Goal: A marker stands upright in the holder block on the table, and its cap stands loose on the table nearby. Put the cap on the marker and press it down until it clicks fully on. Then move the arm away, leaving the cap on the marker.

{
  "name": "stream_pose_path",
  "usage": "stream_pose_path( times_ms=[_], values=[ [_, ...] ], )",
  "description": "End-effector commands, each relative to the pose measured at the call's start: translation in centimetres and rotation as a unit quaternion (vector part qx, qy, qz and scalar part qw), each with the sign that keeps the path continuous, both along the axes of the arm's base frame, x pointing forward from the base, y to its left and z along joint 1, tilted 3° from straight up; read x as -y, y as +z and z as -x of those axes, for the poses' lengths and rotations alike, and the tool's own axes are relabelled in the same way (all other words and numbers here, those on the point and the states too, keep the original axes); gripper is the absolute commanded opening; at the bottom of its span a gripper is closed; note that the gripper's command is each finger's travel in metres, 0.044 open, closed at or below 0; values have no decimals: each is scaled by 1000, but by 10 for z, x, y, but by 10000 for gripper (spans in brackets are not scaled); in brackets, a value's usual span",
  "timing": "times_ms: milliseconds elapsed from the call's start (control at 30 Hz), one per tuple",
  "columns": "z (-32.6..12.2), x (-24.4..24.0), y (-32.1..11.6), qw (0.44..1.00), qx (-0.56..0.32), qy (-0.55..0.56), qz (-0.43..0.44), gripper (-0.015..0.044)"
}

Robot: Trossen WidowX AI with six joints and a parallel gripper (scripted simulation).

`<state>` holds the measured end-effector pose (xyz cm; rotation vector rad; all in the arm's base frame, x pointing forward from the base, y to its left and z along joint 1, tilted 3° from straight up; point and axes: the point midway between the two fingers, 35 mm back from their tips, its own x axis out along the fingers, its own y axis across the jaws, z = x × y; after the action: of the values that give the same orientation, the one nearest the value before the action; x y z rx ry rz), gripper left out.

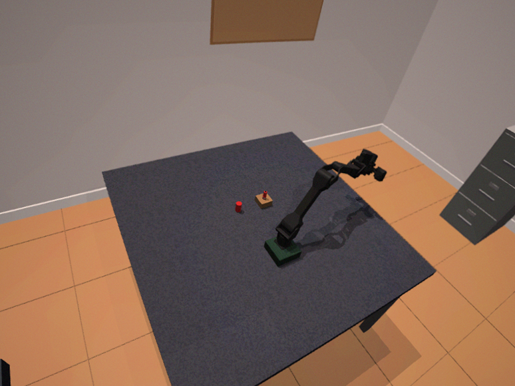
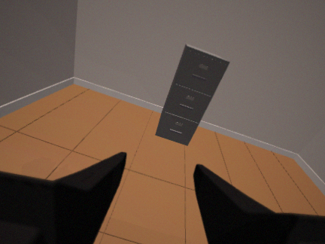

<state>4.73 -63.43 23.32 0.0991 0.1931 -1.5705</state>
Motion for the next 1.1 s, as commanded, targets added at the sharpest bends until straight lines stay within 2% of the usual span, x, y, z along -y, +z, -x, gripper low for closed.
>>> stream_pose_path(
  times_ms=[0,300,600,833,1067],
  values=[
    [-70,-23,-13,997,6,60,-46,250],
    [-191,-93,-31,977,2,169,-130,250],
    [-289,-194,-51,937,-27,272,-218,250],
    [-340,-290,-68,891,-69,346,-286,250],
    [-366,-397,-82,832,-128,413,-347,250]
  ],
)
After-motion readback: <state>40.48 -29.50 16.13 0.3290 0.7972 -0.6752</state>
